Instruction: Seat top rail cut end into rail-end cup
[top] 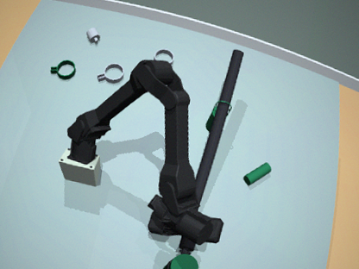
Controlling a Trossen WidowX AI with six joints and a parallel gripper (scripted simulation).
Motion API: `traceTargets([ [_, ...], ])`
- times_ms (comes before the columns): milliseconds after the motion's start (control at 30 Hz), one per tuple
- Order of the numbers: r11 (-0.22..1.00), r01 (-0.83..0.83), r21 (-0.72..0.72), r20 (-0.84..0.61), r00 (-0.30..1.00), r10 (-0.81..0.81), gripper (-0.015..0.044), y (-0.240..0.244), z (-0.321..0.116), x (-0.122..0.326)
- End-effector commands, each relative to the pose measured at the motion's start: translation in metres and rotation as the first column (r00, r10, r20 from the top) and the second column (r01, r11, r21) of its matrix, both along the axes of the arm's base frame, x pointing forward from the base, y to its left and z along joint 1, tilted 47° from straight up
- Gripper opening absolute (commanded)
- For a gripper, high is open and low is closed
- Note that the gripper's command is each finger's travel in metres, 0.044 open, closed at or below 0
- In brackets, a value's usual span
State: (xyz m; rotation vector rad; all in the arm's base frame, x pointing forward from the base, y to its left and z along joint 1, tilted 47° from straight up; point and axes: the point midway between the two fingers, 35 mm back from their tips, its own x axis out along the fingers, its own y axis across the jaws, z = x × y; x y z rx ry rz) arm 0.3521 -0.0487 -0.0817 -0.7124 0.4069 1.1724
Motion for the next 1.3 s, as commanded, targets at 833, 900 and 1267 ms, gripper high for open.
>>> traceTargets([
  [833,0.559,0.829,-0.001,-0.888,0.256,-0.382,0.044,0.014,0.175,-0.005],
  [900,0.529,0.848,-0.026,-0.907,0.203,-0.369,0.044,0.015,0.181,-0.007],
  [1267,0.526,0.85,-0.028,-0.908,0.198,-0.368,0.044,0.015,0.182,-0.007],
])
